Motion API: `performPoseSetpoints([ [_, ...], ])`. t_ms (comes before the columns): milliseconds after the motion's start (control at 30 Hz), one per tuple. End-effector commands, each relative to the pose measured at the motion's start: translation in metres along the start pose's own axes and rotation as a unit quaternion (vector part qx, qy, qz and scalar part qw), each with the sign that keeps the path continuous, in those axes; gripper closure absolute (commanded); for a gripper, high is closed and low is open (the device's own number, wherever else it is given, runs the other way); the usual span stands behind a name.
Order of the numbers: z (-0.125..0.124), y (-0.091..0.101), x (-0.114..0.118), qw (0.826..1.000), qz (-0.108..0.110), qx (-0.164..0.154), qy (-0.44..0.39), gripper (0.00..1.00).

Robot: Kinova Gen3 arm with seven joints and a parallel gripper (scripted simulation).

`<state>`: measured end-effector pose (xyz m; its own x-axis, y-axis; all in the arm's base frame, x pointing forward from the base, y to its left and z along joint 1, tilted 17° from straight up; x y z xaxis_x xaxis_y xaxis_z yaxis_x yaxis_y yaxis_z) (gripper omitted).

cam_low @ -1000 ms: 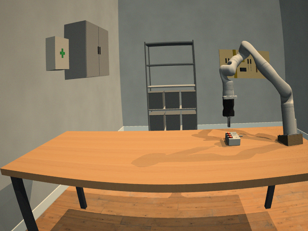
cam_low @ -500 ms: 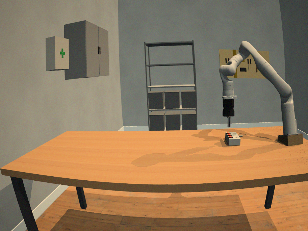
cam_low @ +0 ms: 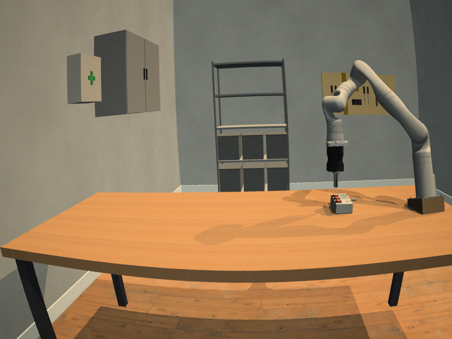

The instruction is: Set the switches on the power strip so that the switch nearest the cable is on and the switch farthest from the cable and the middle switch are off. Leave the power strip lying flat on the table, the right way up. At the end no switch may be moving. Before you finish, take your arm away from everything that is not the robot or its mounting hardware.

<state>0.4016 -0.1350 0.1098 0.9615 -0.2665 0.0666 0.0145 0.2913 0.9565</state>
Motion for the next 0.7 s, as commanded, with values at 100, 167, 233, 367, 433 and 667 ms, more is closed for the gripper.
performPoseSetpoints([
  [100, -0.001, -0.005, 0.000, 1.000, 0.000, 0.000, 0.001, 1.00],
  [167, -0.001, -0.005, 0.000, 1.000, 0.000, 0.000, 0.001, 1.00],
  [233, -0.001, -0.007, 0.000, 1.000, 0.000, 0.000, 0.001, 1.00],
  [367, -0.001, -0.012, 0.000, 1.000, 0.000, 0.000, 0.001, 1.00],
  [433, -0.001, -0.015, 0.000, 1.000, 0.000, 0.000, 0.001, 1.00],
  [667, -0.001, -0.024, 0.000, 1.000, 0.000, 0.000, 0.001, 1.00],
])
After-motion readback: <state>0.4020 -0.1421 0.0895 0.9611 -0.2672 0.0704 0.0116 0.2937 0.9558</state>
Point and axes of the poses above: the point where the finger pads meet when closed, its own y axis back along the fingers, its own x axis across the jaws, z = x × y, the point moved 1 cm from there along y, back along the fingers, and after that the axes turned 3 degrees about -y, right-handed, at the moved point
